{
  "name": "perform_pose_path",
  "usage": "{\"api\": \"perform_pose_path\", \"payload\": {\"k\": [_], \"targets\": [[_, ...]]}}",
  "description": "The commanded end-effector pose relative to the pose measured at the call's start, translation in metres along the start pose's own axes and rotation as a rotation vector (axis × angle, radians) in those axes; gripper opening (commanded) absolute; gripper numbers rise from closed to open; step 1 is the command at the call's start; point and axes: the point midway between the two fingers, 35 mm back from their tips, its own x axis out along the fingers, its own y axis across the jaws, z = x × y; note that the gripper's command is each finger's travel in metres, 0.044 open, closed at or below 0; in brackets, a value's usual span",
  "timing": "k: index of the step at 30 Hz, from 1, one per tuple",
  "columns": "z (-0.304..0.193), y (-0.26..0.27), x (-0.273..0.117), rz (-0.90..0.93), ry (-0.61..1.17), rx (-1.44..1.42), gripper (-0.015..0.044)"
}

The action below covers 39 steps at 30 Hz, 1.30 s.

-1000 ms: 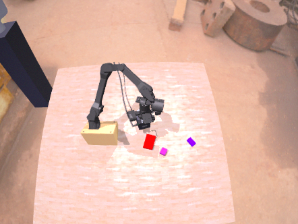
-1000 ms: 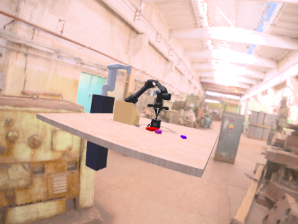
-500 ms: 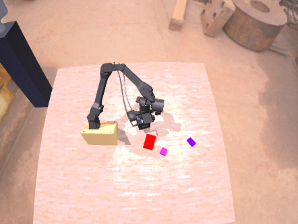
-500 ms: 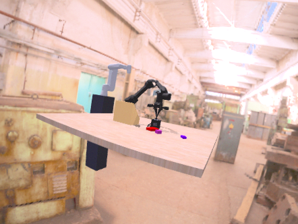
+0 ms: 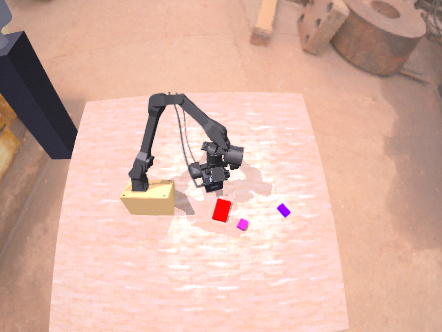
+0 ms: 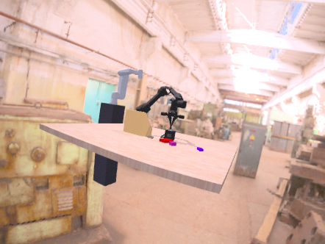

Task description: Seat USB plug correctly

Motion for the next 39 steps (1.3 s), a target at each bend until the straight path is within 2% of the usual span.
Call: {"api": "perform_pose_path", "payload": {"k": [1, 30, 39], "targets": [[0.000, 0.001, -0.004, 0.001, -0.004, -0.006, 0.0000], [0.000, 0.000, -0.020, 0.000, -0.003, -0.009, 0.0000], [0.000, 0.000, -0.019, 0.000, -0.001, -0.191, 0.0000]]}}
